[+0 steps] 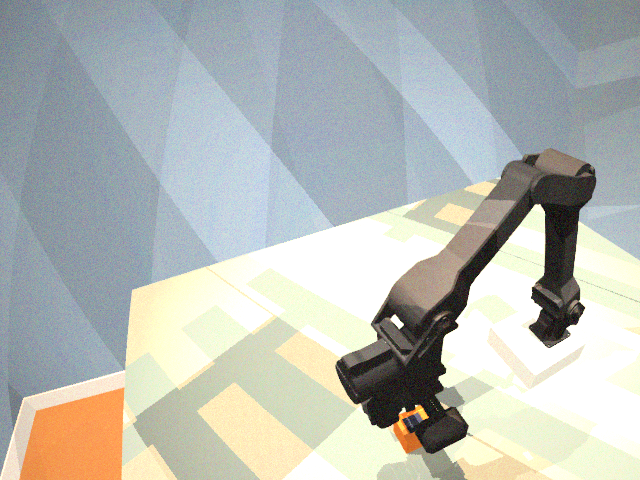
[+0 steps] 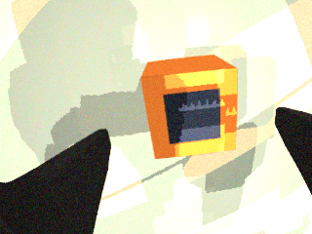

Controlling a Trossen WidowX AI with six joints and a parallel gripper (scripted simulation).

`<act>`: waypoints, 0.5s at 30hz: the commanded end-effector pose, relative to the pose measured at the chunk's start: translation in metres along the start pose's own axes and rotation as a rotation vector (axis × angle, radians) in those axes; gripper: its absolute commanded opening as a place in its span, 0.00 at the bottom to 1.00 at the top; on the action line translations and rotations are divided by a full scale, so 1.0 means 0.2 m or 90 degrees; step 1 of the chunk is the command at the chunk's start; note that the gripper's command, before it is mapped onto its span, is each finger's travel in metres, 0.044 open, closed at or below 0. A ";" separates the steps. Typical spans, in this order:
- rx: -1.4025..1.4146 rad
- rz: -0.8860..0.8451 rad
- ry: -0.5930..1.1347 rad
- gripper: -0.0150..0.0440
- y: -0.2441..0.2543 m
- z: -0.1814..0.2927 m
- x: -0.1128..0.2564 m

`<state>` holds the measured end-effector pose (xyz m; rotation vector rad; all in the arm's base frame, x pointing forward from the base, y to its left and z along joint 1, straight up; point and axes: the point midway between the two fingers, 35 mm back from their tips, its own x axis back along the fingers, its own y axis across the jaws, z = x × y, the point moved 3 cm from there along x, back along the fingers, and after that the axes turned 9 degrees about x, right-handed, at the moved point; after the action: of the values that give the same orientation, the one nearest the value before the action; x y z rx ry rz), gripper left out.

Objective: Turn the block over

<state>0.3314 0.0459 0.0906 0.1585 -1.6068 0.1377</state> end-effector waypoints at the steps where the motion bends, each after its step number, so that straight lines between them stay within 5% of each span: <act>1: -0.002 0.004 0.002 1.00 0.00 0.00 -0.04; 15: -0.002 0.004 0.002 1.00 -0.01 0.00 -0.15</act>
<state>0.3321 0.0459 0.0664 0.1591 -1.6055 0.1385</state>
